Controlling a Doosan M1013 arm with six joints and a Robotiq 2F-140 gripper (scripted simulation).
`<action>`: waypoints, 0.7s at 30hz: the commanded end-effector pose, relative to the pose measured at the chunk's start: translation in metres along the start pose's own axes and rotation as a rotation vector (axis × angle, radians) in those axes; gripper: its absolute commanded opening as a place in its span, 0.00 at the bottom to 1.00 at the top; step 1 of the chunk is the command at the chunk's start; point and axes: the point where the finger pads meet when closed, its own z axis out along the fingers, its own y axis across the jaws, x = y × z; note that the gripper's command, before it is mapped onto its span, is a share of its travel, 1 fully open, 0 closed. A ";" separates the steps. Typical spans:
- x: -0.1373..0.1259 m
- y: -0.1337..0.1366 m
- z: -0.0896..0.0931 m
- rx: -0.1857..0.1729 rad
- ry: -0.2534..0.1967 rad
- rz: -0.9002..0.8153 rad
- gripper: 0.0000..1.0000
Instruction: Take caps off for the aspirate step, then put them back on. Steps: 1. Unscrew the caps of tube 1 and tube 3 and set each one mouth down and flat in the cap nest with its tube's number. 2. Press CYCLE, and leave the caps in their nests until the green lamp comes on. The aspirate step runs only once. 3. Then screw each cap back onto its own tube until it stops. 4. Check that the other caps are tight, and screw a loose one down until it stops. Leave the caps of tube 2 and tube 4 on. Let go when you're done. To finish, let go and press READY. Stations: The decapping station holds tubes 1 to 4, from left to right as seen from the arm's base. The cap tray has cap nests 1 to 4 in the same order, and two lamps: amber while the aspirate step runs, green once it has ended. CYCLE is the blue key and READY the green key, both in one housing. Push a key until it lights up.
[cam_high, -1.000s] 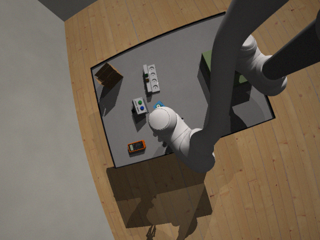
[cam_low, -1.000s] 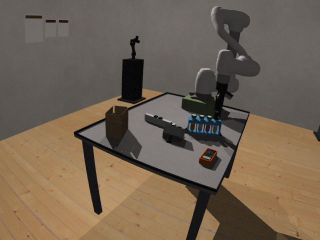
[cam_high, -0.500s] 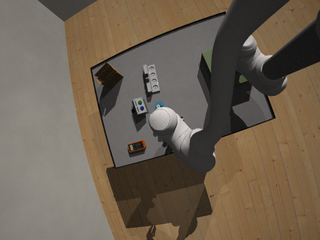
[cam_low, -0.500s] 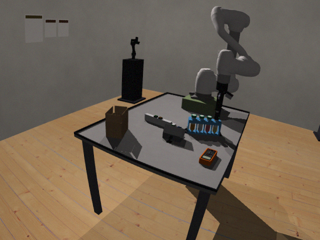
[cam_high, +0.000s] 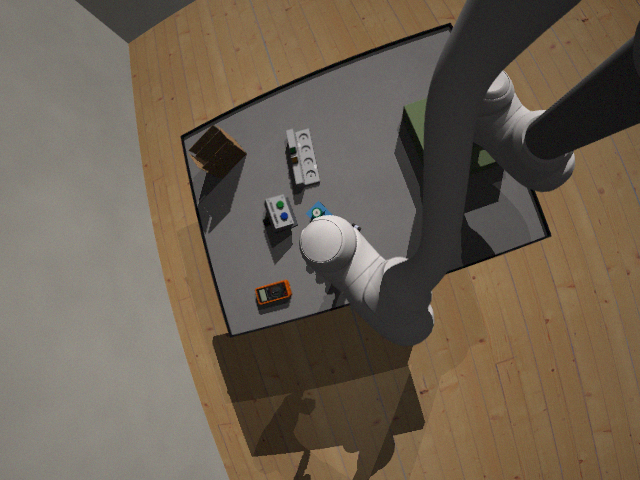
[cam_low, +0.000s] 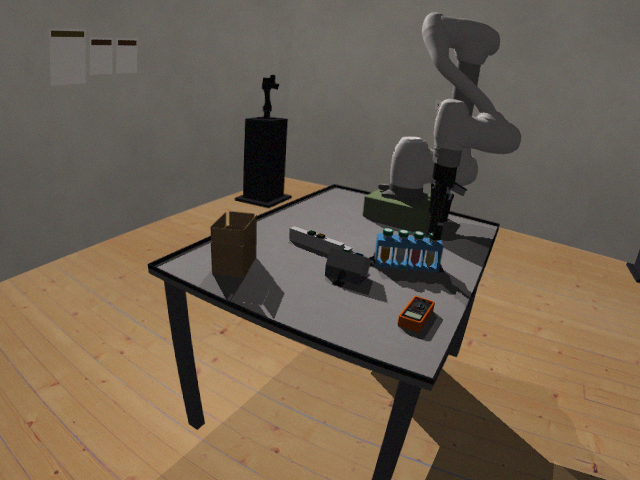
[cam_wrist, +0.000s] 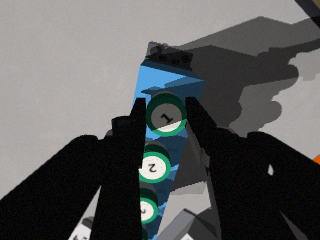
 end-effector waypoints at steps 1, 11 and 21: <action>0.000 0.000 -0.001 -0.004 0.015 -0.187 0.30; 0.000 0.000 0.000 -0.005 0.015 -0.285 0.41; 0.000 0.000 0.000 -0.005 0.015 -0.285 0.41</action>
